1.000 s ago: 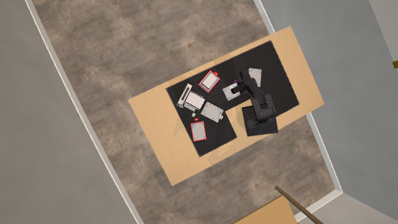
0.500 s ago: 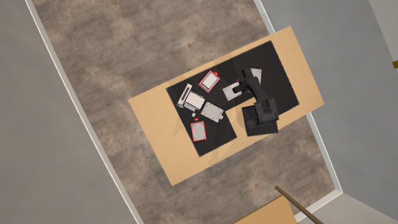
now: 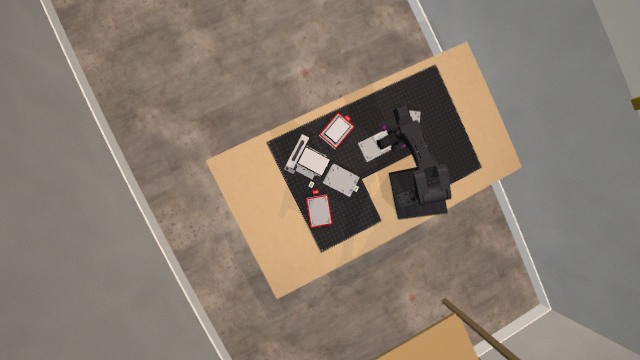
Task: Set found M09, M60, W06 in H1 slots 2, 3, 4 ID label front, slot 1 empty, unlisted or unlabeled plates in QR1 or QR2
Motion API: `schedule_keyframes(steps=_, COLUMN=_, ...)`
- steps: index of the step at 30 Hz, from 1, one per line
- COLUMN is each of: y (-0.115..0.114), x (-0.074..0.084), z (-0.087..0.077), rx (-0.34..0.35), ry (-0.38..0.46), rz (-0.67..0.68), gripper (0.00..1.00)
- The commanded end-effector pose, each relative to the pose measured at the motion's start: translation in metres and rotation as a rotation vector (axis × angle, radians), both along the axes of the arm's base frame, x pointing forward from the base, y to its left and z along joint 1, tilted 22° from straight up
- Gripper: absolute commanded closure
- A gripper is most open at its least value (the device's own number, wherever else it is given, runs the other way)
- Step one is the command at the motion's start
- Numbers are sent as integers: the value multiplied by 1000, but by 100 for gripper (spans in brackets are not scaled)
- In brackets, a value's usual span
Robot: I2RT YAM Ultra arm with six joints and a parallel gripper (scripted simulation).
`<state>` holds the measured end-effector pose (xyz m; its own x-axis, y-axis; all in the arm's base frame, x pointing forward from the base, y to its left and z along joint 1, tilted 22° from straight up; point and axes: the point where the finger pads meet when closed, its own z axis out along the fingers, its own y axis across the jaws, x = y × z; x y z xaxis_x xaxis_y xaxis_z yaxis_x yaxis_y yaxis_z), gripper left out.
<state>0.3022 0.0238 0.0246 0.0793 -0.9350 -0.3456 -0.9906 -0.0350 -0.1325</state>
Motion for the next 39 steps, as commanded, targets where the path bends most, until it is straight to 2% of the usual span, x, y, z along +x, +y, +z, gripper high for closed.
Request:
schedule_keyframes(steps=1, y=-3, x=-7, z=10, rx=10, ry=25, rz=1, gripper=14)
schedule_keyframes(steps=7, y=-9, x=-9, z=25, rx=10, ry=25, rz=1, gripper=14)
schedule_keyframes(steps=17, y=-11, x=-9, z=29, rx=10, ry=25, rz=1, gripper=14)
schedule_keyframes(steps=39, y=52, x=-12, z=53, rx=40, ry=127, rz=-265, gripper=14)
